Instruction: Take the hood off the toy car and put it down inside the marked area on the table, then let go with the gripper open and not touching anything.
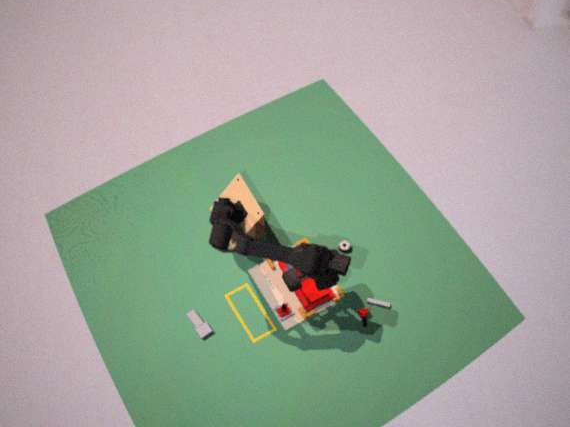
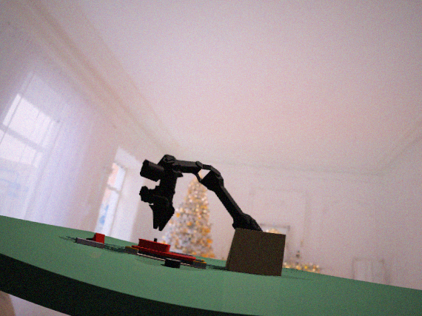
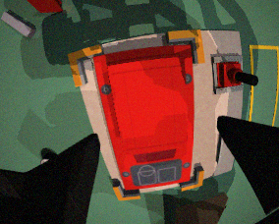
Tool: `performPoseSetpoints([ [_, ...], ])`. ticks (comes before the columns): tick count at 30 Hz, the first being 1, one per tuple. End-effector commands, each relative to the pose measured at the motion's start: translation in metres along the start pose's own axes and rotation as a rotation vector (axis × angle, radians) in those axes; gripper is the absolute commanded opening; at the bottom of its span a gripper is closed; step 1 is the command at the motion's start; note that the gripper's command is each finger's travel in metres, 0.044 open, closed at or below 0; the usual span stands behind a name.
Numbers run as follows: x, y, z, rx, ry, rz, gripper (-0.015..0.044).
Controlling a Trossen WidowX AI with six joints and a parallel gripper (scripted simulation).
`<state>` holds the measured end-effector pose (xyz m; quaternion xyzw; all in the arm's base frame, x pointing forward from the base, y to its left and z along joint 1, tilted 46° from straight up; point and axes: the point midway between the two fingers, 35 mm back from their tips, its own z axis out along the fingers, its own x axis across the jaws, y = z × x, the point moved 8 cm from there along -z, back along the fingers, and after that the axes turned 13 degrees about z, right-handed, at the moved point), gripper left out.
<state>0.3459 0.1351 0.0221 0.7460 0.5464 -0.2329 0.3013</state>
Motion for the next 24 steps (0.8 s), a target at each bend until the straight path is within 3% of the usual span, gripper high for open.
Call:
performPoseSetpoints([
  [1,0.000,-0.001,0.005,-0.002,-0.006,-0.008,0.0440],
  [24,0.001,0.000,0.024,-0.003,-0.006,-0.008,0.0440],
])
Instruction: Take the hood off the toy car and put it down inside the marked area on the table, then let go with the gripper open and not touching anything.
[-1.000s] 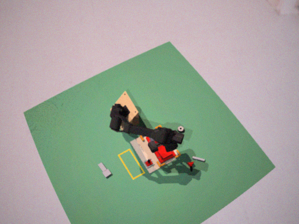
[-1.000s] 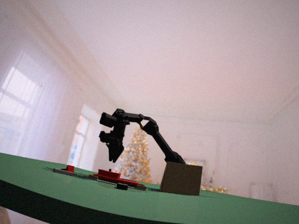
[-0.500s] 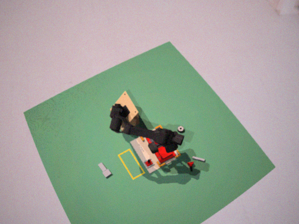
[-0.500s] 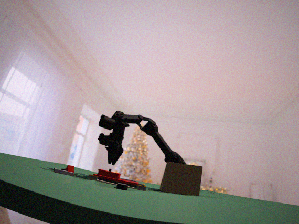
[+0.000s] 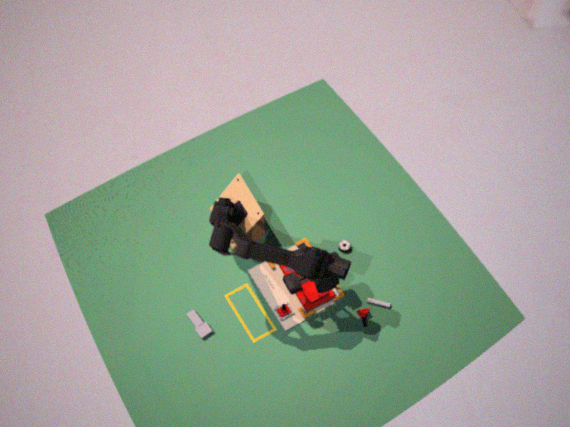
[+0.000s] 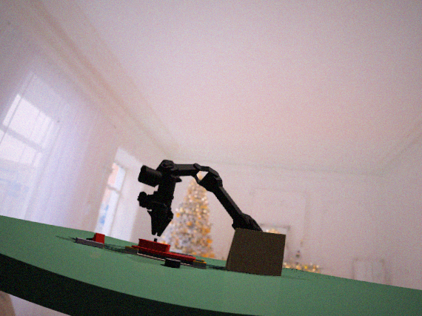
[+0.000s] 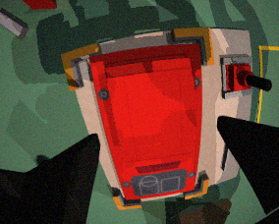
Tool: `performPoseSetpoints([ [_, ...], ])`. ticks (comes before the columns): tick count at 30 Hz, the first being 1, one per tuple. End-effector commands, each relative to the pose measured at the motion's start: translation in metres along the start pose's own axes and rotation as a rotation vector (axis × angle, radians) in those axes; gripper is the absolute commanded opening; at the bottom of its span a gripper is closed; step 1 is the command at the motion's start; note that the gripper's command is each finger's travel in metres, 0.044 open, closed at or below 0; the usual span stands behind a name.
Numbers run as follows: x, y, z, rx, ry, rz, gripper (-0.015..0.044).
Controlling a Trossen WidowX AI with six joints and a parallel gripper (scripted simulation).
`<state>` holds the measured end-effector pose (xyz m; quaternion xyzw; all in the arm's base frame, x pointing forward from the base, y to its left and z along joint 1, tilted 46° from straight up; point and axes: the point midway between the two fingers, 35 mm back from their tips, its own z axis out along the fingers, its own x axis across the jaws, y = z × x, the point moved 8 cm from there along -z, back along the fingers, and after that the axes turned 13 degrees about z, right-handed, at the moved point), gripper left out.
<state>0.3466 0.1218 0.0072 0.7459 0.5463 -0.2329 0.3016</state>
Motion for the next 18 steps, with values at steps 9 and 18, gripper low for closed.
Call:
performPoseSetpoints([
  [9,0.000,-0.001,0.012,-0.002,-0.006,-0.008,0.0440],
  [18,0.000,-0.001,0.019,-0.002,-0.007,-0.008,0.0440],
])
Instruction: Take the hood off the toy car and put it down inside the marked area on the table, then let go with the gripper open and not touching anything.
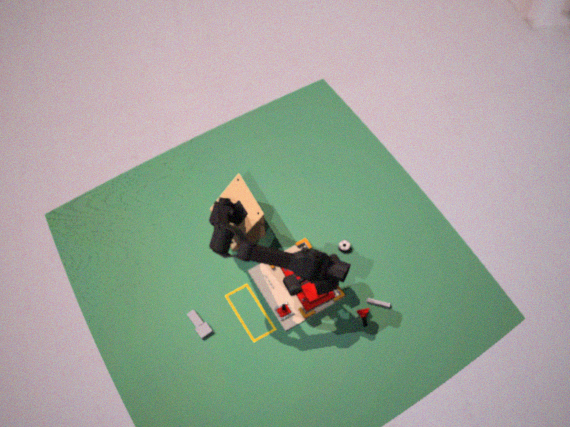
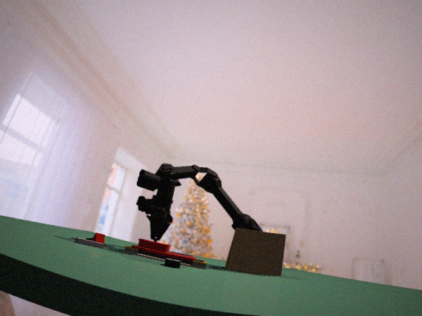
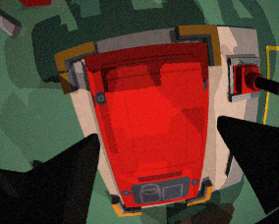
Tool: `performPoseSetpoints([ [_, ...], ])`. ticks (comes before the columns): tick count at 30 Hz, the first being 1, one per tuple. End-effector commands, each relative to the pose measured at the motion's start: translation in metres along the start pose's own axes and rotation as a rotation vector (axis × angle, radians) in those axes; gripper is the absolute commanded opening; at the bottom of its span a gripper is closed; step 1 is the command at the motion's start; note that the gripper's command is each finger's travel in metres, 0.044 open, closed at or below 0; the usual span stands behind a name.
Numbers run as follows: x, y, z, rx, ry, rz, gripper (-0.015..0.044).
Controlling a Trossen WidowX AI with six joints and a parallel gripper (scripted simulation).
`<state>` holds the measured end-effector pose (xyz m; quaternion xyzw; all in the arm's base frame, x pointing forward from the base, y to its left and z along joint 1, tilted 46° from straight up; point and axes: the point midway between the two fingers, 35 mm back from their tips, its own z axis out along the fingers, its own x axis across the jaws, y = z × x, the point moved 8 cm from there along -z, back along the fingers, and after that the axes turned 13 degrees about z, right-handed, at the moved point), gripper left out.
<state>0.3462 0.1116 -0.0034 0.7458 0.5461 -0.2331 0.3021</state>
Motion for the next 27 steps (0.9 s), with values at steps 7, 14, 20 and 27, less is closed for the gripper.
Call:
performPoseSetpoints([
  [7,0.000,-0.001,0.006,-0.002,-0.006,-0.008,0.0440],
  [14,0.000,-0.001,0.010,-0.002,-0.006,-0.008,0.0440],
  [20,0.000,-0.001,0.013,-0.002,-0.006,-0.008,0.0440],
  [27,0.000,-0.001,0.016,-0.002,-0.006,-0.008,0.0440],
])
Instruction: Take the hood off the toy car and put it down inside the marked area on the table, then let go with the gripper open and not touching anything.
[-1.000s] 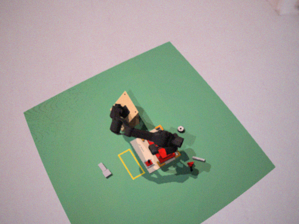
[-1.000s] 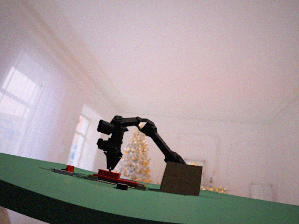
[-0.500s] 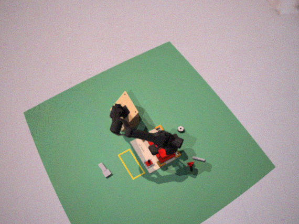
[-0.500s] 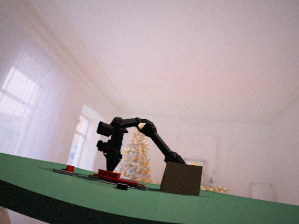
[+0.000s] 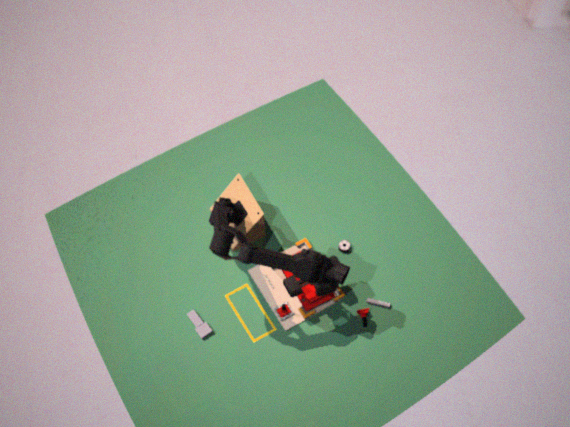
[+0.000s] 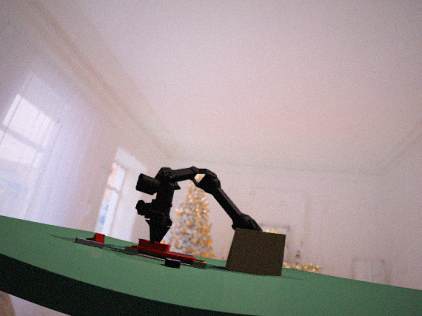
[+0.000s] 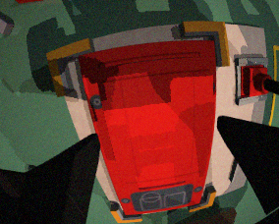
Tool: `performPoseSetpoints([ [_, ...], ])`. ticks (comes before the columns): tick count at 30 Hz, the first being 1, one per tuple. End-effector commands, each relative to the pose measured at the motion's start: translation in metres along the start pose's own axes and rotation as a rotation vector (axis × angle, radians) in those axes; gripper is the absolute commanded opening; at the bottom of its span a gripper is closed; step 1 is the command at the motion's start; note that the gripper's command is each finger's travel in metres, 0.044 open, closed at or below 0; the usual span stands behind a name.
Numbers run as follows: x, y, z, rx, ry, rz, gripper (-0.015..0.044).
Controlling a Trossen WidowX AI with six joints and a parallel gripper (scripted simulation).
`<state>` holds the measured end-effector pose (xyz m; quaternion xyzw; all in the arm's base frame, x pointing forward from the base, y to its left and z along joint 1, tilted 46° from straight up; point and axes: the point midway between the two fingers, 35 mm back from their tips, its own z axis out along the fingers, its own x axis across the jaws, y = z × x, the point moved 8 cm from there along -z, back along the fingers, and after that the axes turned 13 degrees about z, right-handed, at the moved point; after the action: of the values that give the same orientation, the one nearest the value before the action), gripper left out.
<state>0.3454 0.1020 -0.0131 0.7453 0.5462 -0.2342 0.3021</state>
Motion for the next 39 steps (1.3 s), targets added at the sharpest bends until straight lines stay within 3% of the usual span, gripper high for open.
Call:
performPoseSetpoints([
  [1,0.0000,-0.0006,0.0031,-0.003,-0.004,-0.006,0.0440],
  [16,-0.0002,-0.0007,0.0105,-0.003,-0.005,-0.006,0.0440],
  [20,-0.0001,0.0000,0.0079,0.000,0.000,0.000,0.0335],
  [29,-0.0001,0.0000,0.0079,0.000,0.000,0.000,0.0275],
  [39,0.0001,0.0001,0.0031,0.000,0.000,0.000,0.0012],
])
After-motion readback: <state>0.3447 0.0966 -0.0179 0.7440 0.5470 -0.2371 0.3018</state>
